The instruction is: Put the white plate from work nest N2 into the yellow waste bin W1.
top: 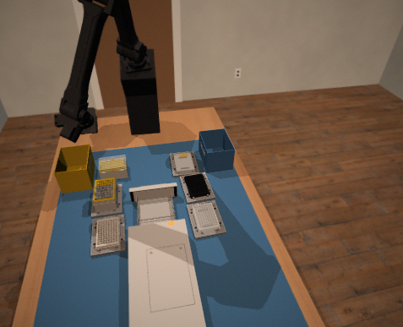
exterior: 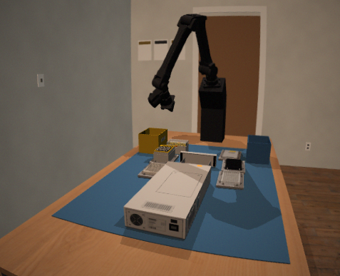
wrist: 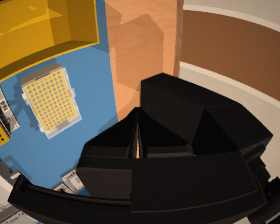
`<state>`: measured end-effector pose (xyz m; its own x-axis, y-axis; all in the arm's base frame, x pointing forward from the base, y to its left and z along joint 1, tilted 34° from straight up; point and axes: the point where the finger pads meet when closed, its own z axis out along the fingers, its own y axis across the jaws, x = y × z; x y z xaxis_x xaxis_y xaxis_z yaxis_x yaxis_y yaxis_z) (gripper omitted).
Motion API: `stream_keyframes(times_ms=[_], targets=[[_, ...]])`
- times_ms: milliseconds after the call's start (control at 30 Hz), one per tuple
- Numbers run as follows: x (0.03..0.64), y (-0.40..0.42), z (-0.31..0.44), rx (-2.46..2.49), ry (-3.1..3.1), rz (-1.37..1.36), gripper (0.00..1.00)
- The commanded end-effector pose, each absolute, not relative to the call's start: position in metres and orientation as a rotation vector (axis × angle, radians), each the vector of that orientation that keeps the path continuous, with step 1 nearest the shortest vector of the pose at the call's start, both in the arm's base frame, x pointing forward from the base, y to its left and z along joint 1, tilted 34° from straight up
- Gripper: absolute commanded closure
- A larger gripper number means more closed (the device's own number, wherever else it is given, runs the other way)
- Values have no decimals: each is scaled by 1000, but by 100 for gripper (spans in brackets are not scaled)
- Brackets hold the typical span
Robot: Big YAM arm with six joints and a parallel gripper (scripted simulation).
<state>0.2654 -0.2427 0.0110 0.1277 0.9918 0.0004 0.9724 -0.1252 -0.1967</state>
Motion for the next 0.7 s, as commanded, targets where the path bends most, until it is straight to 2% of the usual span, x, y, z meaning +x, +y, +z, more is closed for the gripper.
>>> stream_keyframes(times_ms=[0,667], targets=[[278,-235,16,-2149,-2148,170,100],[344,-179,40,-1626,-2871,109,100]])
